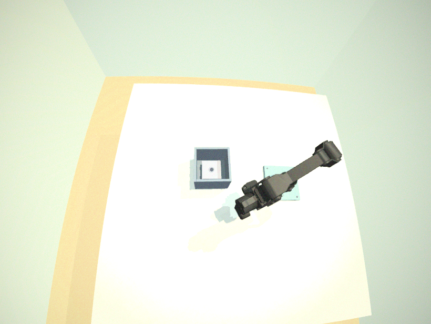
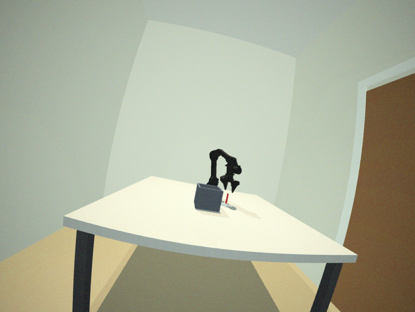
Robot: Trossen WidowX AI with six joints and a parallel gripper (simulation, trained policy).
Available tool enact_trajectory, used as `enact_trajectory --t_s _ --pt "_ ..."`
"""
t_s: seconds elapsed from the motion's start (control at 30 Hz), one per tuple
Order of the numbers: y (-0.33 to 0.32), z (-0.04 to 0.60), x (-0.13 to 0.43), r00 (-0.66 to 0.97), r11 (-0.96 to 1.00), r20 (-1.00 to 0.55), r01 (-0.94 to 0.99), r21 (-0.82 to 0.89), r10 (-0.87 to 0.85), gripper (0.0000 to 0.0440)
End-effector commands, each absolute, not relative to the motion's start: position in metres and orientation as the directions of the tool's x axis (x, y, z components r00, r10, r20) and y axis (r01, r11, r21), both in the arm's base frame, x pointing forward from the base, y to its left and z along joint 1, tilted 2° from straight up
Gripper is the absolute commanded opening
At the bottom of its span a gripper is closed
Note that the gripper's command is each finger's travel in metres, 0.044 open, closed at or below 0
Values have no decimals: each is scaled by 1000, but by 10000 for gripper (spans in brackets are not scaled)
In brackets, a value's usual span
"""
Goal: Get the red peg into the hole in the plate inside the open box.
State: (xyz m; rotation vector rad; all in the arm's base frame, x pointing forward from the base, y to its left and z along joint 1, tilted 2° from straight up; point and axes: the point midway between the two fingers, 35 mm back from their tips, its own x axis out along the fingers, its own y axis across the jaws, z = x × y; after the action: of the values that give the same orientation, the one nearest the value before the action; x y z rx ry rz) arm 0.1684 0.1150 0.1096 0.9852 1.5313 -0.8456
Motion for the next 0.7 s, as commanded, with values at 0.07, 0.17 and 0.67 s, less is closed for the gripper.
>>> enact_trajectory --t_s 0.07,0.17,0.67 --pt "113 92 167 -100 368 -985 929 -43 137 440" --pt "112 82 166 -107 350 -986 935 -54 132 440" --pt "111 49 173 -96 301 -988 952 -56 118 263"
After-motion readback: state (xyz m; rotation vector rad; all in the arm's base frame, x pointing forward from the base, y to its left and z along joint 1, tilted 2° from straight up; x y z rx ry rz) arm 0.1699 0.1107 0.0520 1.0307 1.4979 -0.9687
